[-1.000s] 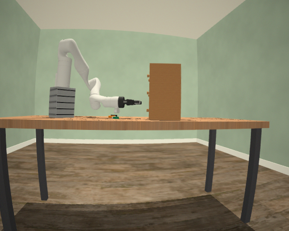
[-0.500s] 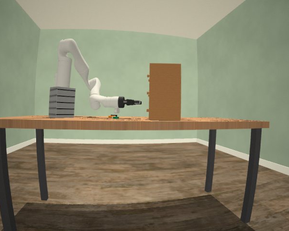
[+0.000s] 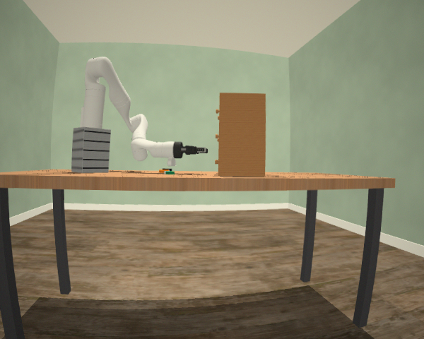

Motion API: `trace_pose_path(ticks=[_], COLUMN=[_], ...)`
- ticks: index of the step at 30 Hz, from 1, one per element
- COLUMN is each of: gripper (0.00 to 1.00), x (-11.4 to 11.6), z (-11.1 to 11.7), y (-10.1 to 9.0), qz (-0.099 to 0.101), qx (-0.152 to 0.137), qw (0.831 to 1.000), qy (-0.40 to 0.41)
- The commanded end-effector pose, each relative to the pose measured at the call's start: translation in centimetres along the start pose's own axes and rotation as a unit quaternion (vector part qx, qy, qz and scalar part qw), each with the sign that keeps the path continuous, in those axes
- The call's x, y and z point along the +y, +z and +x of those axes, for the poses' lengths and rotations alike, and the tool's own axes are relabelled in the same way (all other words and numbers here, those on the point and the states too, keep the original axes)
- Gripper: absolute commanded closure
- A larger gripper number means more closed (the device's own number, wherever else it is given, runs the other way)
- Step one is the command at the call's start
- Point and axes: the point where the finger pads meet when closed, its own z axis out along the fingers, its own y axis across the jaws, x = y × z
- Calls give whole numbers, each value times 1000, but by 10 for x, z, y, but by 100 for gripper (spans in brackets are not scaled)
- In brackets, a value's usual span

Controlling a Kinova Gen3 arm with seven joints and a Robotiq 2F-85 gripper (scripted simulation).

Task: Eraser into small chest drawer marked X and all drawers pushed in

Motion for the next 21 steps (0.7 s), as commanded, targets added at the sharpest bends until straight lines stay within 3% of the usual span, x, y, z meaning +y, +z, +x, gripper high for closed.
trace_pose_path(ticks=[1, 13, 21], gripper=[0, 0, 0], x=[0, 0, 0], z=[-1, -5, -30], y=[0, 0, 0], qz=[0, 0, 0], qx=[-1, -1, -1], qw=[1000, 1000, 1000], qy=[0, 0, 0])
